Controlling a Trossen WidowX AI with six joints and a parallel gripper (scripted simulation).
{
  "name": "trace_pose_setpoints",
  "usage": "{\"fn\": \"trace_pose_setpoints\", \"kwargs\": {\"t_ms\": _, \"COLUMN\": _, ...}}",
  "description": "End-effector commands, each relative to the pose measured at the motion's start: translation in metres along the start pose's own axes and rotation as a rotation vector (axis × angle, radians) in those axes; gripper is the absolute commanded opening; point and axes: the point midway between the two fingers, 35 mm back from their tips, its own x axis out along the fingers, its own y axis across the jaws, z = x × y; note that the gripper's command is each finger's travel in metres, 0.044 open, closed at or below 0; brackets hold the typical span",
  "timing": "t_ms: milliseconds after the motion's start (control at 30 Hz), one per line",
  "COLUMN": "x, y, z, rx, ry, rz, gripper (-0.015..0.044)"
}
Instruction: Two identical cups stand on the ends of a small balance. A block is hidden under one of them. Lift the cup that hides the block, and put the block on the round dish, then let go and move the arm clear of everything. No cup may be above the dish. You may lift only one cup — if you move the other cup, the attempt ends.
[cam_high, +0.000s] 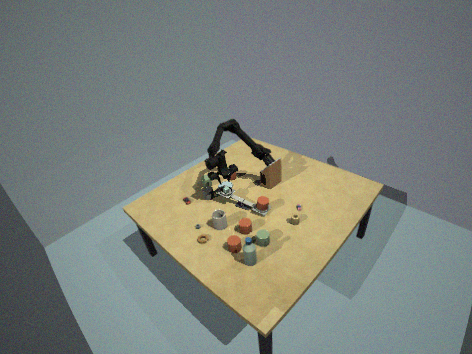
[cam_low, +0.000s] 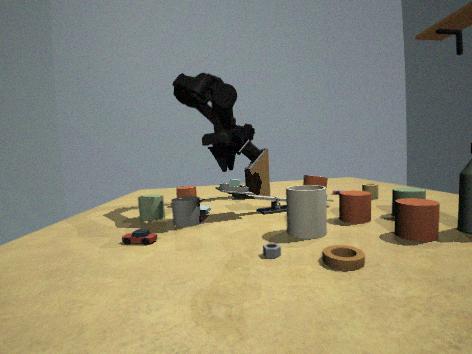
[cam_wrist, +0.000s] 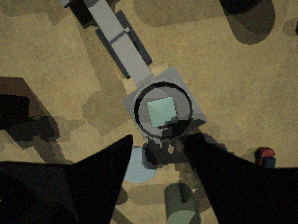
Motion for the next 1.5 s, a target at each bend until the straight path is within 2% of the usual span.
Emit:
{"fn": "trace_pose_setpoints", "kwargs": {"t_ms": 0, "x": -0.003, "y": -0.003, "z": 0.009, "rx": -0.115, "ry": 0.016, "rz": -0.005, "gripper": 0.0260}}
{"fn": "trace_pose_setpoints", "kwargs": {"t_ms": 200, "x": -0.006, "y": -0.004, "z": 0.020, "rx": -0.258, "ry": 0.033, "rz": -0.008, "gripper": 0.0260}}
{"fn": "trace_pose_setpoints", "kwargs": {"t_ms": 1367, "x": 0.046, "y": -0.005, "z": 0.018, "rx": -0.258, "ry": 0.035, "rz": -0.009, "gripper": 0.0260}}
{"fn": "trace_pose_setpoints", "kwargs": {"t_ms": 1467, "x": 0.046, "y": -0.005, "z": 0.018, "rx": -0.258, "ry": 0.035, "rz": -0.009, "gripper": 0.0181}}
